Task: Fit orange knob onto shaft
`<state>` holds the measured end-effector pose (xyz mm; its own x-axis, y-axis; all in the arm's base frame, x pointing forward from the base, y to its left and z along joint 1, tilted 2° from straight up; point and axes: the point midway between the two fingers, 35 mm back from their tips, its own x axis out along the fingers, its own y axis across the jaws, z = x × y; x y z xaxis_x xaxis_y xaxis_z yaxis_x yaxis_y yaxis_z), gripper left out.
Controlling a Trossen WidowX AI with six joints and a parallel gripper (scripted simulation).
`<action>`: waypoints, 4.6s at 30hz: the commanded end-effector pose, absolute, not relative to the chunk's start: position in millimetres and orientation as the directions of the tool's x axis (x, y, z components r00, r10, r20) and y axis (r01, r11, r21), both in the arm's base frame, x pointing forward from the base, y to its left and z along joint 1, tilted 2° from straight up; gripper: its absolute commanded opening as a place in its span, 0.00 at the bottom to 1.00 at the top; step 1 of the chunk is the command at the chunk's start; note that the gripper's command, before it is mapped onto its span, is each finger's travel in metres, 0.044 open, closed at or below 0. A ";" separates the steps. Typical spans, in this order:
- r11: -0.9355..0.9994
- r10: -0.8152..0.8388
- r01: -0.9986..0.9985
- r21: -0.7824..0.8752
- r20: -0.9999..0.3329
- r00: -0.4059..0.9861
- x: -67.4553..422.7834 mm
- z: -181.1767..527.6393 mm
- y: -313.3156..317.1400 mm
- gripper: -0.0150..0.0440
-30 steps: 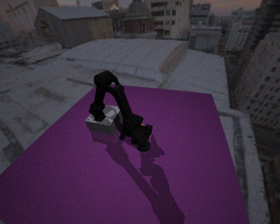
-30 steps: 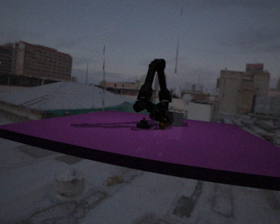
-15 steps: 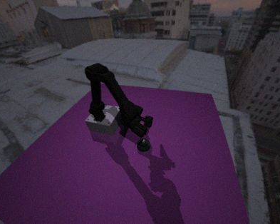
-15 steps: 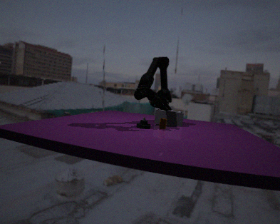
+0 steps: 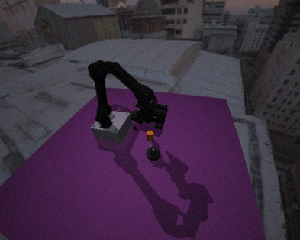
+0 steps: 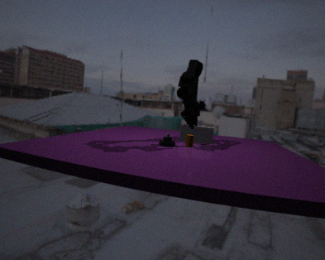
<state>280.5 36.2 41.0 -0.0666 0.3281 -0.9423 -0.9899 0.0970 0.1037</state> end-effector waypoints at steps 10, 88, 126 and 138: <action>0.148 0.025 -0.989 -0.011 -1.000 0.015 289.5 66.2 28.4 1.00; 0.093 0.025 0.996 0.017 -1.000 0.015 289.8 31.1 29.3 1.00; 0.093 0.025 0.996 0.017 -1.000 0.015 292.3 -20.6 30.9 1.00; 0.093 0.025 0.996 0.017 -1.000 0.014 291.4 -39.8 31.4 1.00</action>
